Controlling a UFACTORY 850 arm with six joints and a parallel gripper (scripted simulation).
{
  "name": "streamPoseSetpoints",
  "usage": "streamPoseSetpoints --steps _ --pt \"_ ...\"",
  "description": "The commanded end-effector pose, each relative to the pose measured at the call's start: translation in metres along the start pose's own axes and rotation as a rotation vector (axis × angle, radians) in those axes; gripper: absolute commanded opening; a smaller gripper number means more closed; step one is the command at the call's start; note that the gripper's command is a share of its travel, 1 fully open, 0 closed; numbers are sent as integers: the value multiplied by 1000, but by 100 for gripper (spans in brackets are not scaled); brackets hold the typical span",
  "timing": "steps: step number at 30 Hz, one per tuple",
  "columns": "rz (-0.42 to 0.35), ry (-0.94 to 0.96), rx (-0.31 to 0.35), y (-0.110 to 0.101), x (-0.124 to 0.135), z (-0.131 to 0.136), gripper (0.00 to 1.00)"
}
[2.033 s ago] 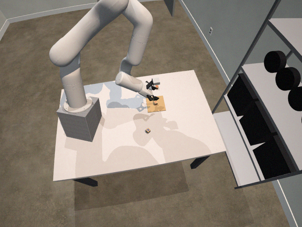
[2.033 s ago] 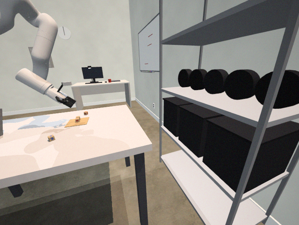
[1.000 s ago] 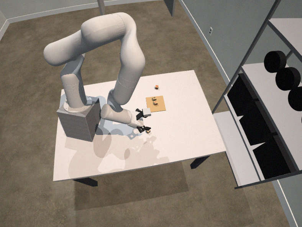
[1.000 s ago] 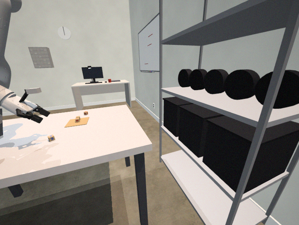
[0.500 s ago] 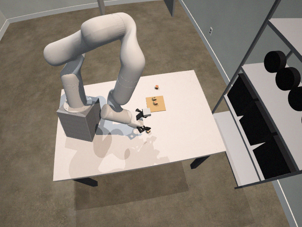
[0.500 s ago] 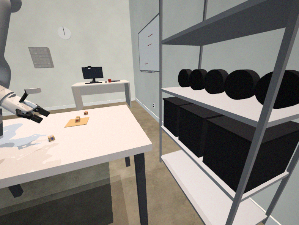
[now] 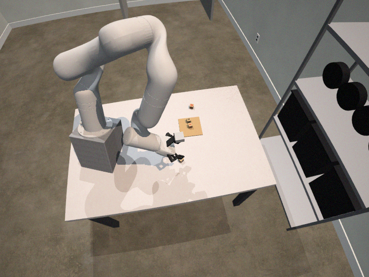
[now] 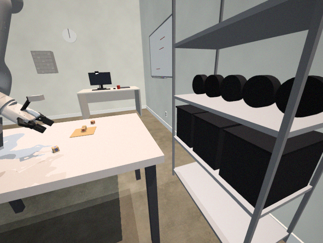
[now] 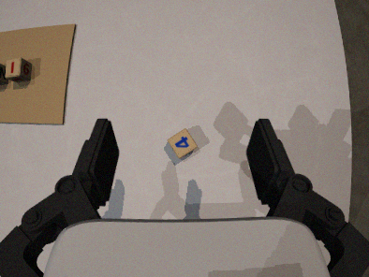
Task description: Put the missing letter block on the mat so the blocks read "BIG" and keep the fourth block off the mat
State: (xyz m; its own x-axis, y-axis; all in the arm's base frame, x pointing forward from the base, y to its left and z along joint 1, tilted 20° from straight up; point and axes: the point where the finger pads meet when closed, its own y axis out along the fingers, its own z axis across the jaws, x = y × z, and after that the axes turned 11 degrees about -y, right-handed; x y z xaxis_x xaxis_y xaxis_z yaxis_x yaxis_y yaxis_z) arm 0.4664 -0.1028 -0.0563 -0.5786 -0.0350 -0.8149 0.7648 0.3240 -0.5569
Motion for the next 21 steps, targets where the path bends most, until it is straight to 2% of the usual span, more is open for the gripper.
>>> streamPoseSetpoints --steps 1,13,15,17,21 --pt "1 -1 1 0 -1 0 100" --pt "0 -6 -4 1 -1 -1 100" --pt "-6 -38 -34 5 -5 -8 100" --pt "-19 -116 -104 14 -14 -26 100" --pt "-33 -205 -180 23 -23 -46 100"
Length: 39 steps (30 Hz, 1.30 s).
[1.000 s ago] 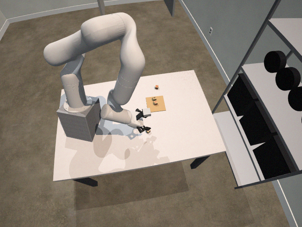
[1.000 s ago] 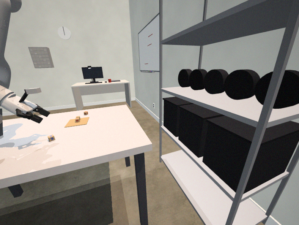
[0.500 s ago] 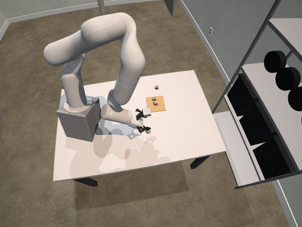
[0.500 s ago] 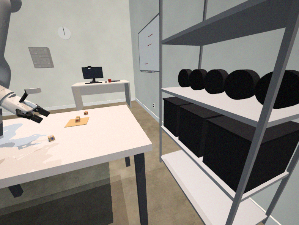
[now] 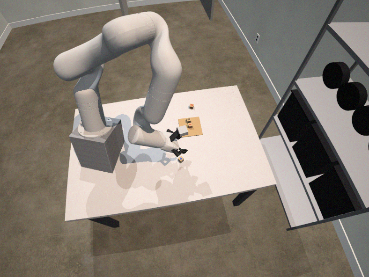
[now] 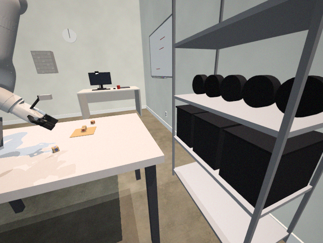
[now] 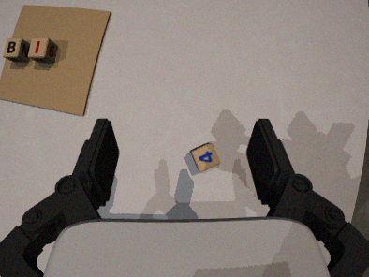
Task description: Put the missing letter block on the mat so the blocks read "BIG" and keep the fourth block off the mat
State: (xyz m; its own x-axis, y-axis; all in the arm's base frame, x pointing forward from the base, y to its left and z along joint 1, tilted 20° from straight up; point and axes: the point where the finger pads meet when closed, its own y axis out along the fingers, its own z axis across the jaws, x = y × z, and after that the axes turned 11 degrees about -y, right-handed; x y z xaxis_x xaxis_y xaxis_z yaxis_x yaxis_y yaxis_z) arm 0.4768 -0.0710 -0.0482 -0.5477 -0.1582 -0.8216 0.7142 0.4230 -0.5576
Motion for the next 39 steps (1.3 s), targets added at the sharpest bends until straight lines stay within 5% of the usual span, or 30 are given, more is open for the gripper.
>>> streamPoseSetpoints --steps 1,23,39 --pt "-17 -104 -90 13 -14 -20 100" --pt "-88 -662 -484 51 -60 -117 100" --pt "-114 -1041 -688 63 -79 -164 100"
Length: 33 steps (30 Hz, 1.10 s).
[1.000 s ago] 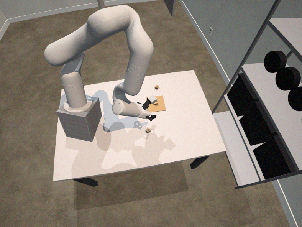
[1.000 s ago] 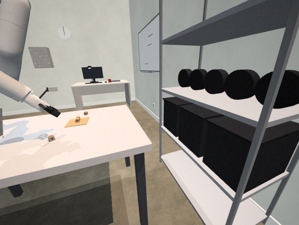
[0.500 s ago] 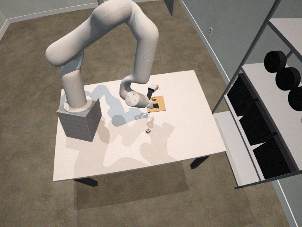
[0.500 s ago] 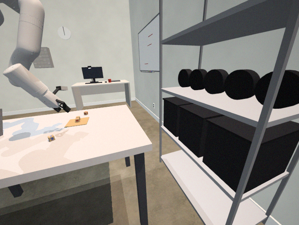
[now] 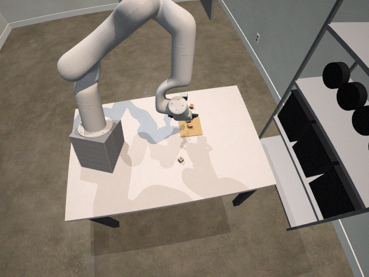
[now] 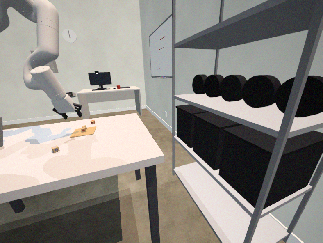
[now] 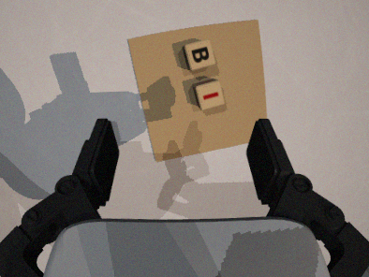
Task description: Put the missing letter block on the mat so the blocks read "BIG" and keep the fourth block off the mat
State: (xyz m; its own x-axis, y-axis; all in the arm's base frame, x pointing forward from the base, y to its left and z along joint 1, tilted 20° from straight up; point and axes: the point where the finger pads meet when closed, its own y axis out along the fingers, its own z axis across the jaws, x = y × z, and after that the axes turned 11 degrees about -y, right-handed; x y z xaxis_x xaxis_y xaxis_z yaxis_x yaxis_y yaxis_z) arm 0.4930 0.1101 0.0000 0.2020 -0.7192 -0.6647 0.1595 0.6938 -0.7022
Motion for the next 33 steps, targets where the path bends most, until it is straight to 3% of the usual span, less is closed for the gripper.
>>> streamPoseSetpoints --steps 1,15,17,18,33 --pt "-18 -122 -63 6 -14 2 100" --pt "-78 -519 -224 23 -54 14 100" --pt "-78 -519 -224 23 -54 14 100" --pt "-92 -606 -254 26 -62 18 100" --pt "-160 -1023 -368 39 -107 43 100"
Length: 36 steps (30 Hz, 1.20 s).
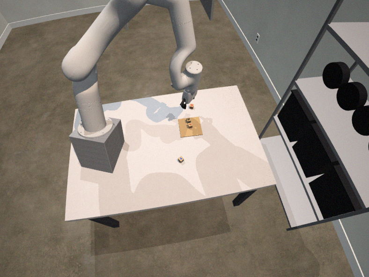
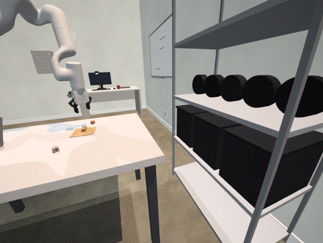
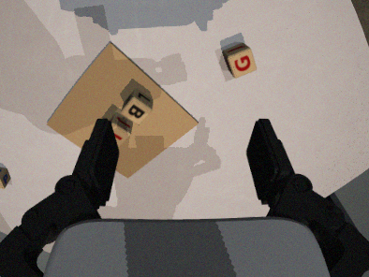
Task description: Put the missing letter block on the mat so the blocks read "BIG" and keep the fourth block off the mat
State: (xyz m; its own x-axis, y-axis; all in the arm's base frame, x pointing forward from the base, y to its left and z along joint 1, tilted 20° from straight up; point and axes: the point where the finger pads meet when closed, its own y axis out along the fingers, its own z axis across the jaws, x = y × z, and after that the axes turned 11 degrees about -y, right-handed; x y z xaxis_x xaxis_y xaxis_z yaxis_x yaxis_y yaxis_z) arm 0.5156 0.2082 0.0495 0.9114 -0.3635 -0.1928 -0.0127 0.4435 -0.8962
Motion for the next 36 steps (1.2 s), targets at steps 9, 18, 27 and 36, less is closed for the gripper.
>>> streamPoseSetpoints --steps 9,18,27,36 --pt "-87 -353 -88 -9 -3 55 100" --pt "-109 -429 -102 -12 -4 68 100" --pt "-109 -429 -102 -12 -4 68 100" --pt "-108 -428 -107 24 1 66 100"
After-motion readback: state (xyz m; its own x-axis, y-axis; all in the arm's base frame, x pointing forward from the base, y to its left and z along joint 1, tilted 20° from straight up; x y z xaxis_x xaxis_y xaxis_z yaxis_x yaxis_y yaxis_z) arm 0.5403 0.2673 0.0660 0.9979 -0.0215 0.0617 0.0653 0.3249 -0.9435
